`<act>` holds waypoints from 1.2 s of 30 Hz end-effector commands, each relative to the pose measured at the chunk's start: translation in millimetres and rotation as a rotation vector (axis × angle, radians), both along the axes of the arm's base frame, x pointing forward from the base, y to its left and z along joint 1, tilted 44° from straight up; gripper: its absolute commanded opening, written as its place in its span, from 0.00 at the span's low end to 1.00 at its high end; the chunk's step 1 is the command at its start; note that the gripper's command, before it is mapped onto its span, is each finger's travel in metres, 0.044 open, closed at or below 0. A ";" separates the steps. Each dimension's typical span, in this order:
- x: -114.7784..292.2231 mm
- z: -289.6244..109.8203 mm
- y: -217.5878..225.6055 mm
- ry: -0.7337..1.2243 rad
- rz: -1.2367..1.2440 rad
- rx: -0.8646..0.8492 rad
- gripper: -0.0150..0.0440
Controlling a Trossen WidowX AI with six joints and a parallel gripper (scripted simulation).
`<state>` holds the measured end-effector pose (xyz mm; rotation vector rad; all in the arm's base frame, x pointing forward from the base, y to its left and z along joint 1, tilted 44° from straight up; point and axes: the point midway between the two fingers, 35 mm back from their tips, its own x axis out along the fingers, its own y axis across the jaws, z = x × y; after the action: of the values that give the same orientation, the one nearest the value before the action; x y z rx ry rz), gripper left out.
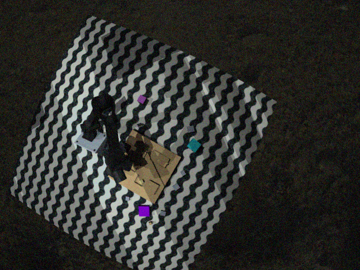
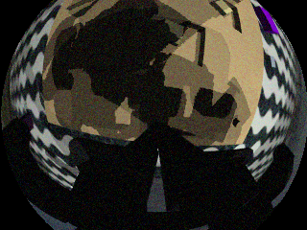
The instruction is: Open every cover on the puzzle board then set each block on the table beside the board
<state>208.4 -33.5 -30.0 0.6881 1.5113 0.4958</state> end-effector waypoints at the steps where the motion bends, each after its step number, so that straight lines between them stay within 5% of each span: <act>1: 7.3 0.4 -0.4 -0.003 -0.001 0.000 0.25; 36: 43.5 -4.9 -6.1 -0.003 0.001 0.001 0.25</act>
<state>248.0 -38.9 -34.8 0.6849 1.5112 0.4980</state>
